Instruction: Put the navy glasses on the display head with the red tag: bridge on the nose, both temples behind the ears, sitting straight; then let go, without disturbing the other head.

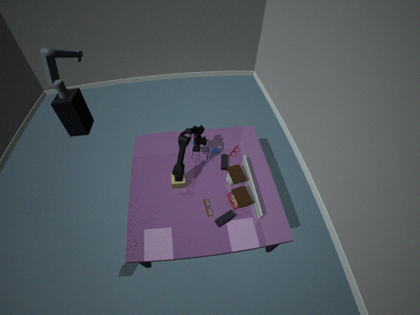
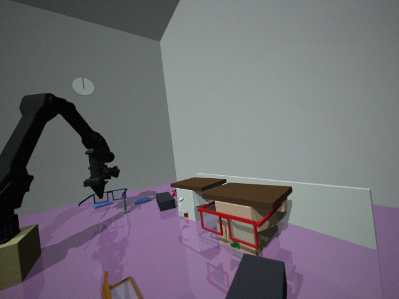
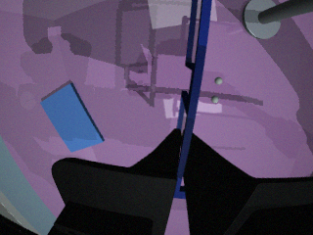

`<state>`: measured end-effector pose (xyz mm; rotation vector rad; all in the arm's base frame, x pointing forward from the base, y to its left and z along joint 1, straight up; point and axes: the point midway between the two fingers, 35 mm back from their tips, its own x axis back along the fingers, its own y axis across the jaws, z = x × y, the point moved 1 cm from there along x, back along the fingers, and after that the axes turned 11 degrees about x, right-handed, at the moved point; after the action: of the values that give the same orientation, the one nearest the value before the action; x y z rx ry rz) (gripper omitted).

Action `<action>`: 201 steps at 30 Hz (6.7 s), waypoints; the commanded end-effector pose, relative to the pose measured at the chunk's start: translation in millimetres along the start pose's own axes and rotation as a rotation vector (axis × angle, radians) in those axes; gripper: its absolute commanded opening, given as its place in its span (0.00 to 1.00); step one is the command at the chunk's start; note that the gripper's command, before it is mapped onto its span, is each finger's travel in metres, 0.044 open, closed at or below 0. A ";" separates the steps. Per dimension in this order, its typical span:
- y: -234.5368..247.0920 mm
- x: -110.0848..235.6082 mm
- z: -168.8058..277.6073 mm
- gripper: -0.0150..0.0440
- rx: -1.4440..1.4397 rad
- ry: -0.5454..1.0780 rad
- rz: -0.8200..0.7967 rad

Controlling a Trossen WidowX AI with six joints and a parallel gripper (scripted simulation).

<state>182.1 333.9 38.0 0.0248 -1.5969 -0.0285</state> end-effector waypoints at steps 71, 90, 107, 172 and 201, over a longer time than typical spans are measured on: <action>-257.1 63.1 -98.3 0.25 -0.488 -0.017 0.024; -275.4 49.0 -97.2 0.25 -0.526 -0.018 0.026; -275.5 29.3 -99.4 0.25 -0.526 -0.018 0.026; -278.3 -34.9 -97.6 0.30 -0.531 -0.025 0.025; -285.3 -27.8 -89.7 0.44 -0.527 -0.018 0.027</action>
<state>275.4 50.8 2.6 -0.4110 -1.5717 -0.4332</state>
